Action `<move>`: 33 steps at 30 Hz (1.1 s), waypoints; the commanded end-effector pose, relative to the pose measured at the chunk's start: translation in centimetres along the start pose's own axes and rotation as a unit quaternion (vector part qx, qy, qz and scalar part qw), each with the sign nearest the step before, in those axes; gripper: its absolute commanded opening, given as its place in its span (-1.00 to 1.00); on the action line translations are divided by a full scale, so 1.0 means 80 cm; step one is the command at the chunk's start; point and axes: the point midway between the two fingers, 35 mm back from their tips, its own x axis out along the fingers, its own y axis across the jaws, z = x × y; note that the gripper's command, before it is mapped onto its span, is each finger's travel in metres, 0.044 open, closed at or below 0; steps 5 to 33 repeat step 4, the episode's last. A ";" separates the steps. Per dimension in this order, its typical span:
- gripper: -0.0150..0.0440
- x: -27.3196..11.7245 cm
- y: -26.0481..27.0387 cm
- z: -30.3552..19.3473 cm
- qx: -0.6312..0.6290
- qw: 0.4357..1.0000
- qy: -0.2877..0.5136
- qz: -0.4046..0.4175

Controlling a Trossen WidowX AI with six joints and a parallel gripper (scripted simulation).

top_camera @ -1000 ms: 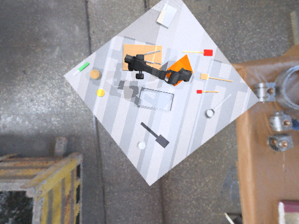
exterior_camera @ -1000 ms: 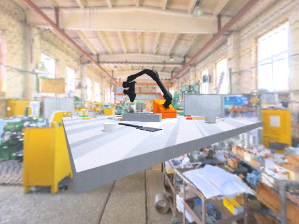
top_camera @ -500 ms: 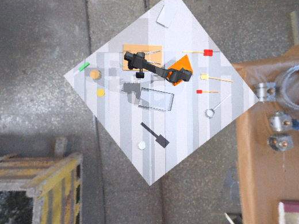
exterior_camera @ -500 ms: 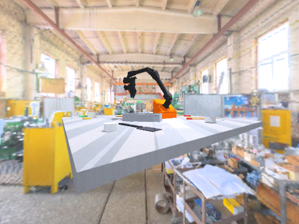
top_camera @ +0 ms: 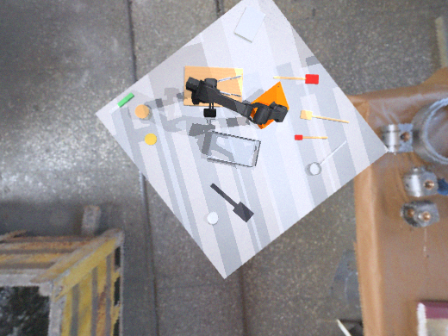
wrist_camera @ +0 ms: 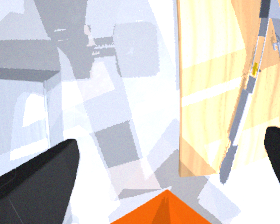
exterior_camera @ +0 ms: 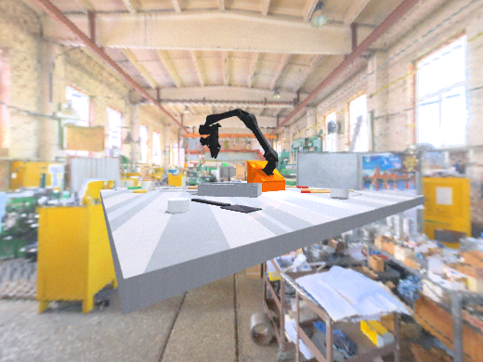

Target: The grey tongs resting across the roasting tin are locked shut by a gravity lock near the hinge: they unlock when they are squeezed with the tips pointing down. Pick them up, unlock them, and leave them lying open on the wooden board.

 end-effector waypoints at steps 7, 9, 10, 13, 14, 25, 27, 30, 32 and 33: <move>1.00 -0.001 0.000 0.000 -0.002 1.000 0.000 -0.002; 1.00 -0.001 0.000 0.000 -0.002 1.000 0.000 -0.002; 1.00 -0.001 0.000 0.000 -0.002 1.000 0.000 -0.002; 1.00 -0.001 0.000 0.000 -0.002 1.000 0.000 -0.002; 1.00 -0.001 0.000 0.000 -0.002 1.000 0.000 -0.002; 1.00 -0.001 0.000 0.000 -0.002 1.000 0.000 -0.002; 1.00 -0.001 0.000 0.000 -0.002 1.000 0.000 -0.002; 1.00 -0.001 0.000 0.000 -0.002 1.000 0.000 -0.002; 1.00 -0.001 0.000 0.000 -0.002 1.000 0.000 -0.002; 1.00 -0.001 0.000 0.000 -0.002 1.000 0.000 -0.002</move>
